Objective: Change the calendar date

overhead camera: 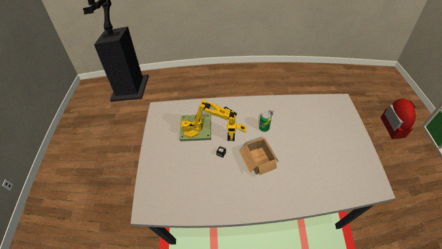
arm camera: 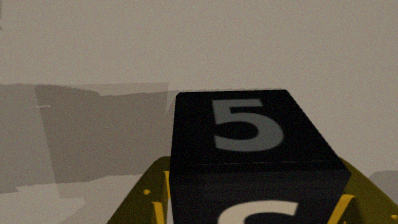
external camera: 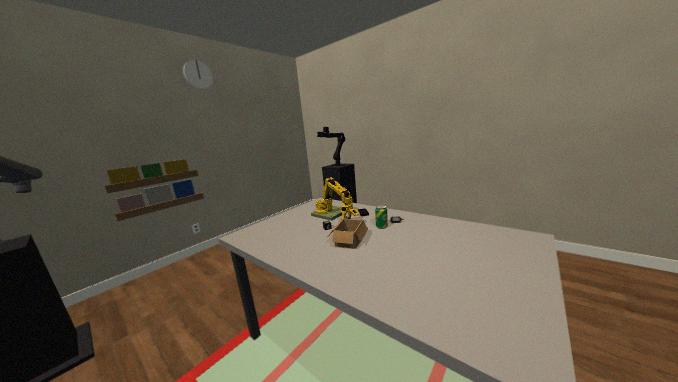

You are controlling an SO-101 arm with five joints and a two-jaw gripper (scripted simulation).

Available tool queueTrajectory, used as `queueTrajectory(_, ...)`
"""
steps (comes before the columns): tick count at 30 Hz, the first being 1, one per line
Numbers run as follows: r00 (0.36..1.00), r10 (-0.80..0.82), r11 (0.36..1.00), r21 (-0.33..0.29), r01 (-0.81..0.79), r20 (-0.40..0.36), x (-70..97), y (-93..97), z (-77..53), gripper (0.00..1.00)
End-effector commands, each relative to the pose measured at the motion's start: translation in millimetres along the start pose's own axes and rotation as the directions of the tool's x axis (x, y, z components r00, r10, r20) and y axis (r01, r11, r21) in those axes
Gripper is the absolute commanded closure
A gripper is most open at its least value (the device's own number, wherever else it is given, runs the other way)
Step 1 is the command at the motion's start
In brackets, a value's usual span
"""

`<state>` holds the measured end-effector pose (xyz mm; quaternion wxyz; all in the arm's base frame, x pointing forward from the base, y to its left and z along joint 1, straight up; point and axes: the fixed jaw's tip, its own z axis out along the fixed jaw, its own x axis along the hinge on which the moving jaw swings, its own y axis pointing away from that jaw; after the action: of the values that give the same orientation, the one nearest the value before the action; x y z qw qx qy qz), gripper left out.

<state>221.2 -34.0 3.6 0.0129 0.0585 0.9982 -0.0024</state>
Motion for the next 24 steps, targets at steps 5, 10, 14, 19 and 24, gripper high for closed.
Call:
queueTrajectory(5, 1.0, -0.001, 1.0, -0.003, 0.001, -0.027, 4.5, -1.4, 5.5, 0.73)
queueTrajectory(10, 1.0, -0.001, 1.0, -0.003, 0.001, -0.027, 4.5, -1.4, 5.5, 0.74)
queueTrajectory(14, 1.0, -0.001, 1.0, -0.003, 0.001, -0.027, 4.5, -1.4, 5.5, 0.77)
queueTrajectory(19, 1.0, -0.001, 1.0, -0.003, 0.001, -0.027, 4.5, -1.4, 5.5, 0.83)
queueTrajectory(24, 1.0, -0.001, 1.0, -0.003, 0.001, -0.027, 4.5, -1.4, 5.5, 0.88)
